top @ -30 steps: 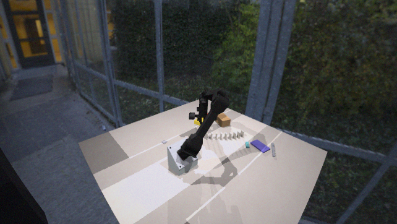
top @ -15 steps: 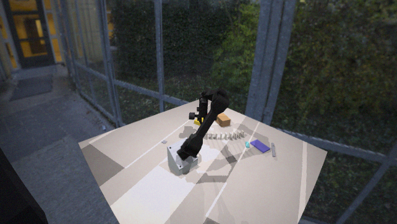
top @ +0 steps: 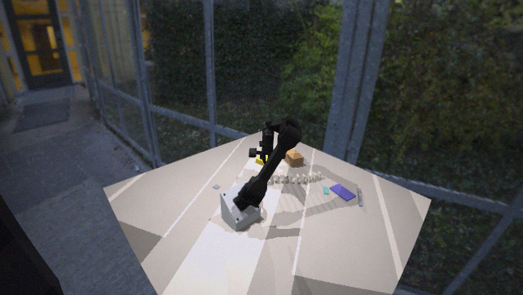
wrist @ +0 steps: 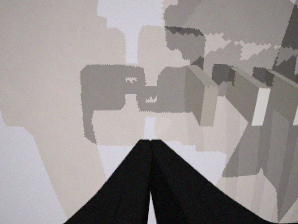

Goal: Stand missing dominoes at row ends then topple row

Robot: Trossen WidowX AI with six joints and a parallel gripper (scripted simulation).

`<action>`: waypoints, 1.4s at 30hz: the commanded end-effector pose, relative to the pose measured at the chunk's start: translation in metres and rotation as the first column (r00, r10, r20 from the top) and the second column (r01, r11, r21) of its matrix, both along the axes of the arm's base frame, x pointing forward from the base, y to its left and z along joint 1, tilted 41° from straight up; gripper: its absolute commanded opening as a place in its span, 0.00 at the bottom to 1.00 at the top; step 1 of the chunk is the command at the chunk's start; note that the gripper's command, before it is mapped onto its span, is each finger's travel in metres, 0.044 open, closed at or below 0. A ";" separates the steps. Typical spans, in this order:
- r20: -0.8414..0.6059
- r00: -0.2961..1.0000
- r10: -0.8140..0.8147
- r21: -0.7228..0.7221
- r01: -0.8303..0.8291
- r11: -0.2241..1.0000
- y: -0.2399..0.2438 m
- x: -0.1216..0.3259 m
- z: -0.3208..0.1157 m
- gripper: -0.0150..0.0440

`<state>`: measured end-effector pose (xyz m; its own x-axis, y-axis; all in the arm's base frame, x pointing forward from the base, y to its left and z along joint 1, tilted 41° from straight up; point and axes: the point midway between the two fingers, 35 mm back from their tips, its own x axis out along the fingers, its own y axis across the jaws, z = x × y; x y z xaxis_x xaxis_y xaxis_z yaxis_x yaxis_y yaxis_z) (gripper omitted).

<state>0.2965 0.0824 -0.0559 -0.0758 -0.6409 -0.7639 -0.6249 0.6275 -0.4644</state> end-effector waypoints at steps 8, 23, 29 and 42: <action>-0.008 1.000 0.001 -0.003 -0.001 1.000 -0.052 -0.008 -0.060 0.25; -0.008 1.000 0.001 -0.002 -0.001 1.000 -0.063 0.005 -0.052 0.25; -0.008 1.000 0.001 -0.002 -0.001 1.000 -0.069 0.011 -0.047 0.25; 0.004 1.000 -0.008 0.015 0.008 1.000 -0.056 0.027 -0.017 0.25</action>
<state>0.3093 0.0135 -0.0934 -0.1079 -0.6430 -0.7582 -0.6355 0.6312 -0.4447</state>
